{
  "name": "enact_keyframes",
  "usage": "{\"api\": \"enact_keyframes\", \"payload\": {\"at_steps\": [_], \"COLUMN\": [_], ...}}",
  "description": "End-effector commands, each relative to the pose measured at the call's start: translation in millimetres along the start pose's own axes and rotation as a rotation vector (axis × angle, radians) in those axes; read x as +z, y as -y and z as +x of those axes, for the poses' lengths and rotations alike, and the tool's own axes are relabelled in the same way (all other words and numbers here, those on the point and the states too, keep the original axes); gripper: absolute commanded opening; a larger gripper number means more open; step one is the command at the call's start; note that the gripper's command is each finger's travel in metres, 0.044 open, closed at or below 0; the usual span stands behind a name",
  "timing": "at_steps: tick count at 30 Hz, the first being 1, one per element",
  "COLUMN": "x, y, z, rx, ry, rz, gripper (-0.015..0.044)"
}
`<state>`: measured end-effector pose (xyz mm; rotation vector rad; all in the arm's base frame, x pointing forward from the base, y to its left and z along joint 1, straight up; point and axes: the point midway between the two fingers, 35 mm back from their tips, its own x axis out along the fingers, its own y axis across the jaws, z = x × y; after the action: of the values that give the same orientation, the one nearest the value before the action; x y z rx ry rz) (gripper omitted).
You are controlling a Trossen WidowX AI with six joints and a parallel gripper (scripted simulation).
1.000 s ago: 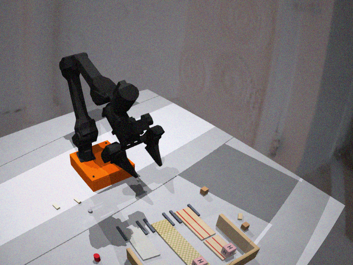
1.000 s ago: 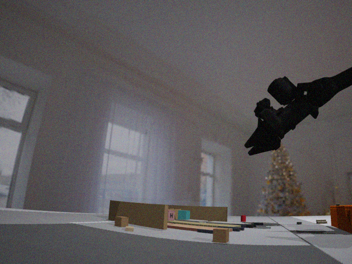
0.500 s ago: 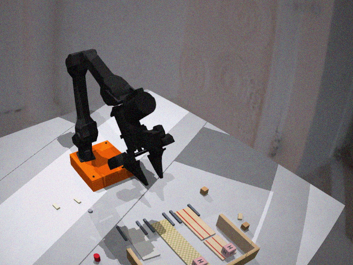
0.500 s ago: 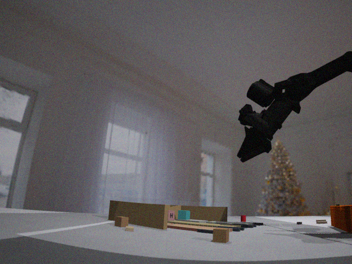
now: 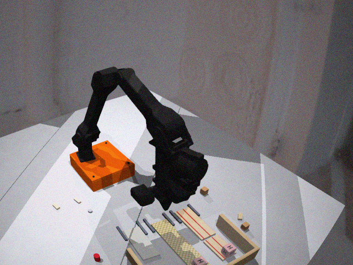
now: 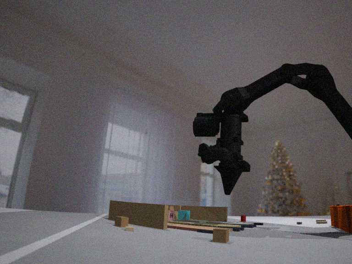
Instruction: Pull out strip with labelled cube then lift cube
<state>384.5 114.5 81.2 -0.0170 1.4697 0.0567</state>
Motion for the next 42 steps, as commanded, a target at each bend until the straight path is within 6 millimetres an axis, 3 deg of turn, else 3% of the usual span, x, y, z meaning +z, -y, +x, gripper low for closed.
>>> {"api": "enact_keyframes", "payload": {"at_steps": [1,42], "x": [1,-1], "y": [-2,2], "z": [8,71], "rx": [-0.013,-0.013], "ry": [-0.063,-0.063], "rz": [0.018,0.018], "gripper": [0.0000,0.0000]}}
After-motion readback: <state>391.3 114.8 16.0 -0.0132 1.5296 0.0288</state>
